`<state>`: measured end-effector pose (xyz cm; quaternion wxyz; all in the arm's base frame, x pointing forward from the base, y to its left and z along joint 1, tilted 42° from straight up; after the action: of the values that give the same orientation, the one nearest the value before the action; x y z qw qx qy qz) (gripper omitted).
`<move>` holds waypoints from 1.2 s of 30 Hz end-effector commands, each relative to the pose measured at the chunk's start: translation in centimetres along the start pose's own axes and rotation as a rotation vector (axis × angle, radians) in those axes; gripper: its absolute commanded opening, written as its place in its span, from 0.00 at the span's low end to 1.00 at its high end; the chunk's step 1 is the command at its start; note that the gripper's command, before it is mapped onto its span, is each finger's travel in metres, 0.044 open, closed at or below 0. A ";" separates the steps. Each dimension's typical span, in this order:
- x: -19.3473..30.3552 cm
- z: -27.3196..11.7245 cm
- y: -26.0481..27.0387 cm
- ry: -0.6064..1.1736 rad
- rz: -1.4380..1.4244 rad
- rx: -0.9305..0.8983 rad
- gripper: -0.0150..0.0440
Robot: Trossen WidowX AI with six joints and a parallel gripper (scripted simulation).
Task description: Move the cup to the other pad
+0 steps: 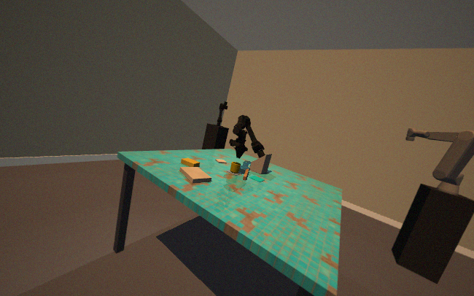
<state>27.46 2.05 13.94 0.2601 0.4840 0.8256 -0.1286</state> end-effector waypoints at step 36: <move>1.3 4.5 -1.2 -0.130 0.135 0.278 0.54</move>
<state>27.24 0.79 9.90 0.2508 0.5622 0.7468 -0.2516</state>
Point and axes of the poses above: the point midway between the two fingers, 35 mm back from their tips, its own z axis out along the fingers, its own y axis across the jaws, x = y × z, the point moved 7 cm from there along -z, back along the fingers, and after that the axes turned 13 degrees about -z, right-handed, at the moved point
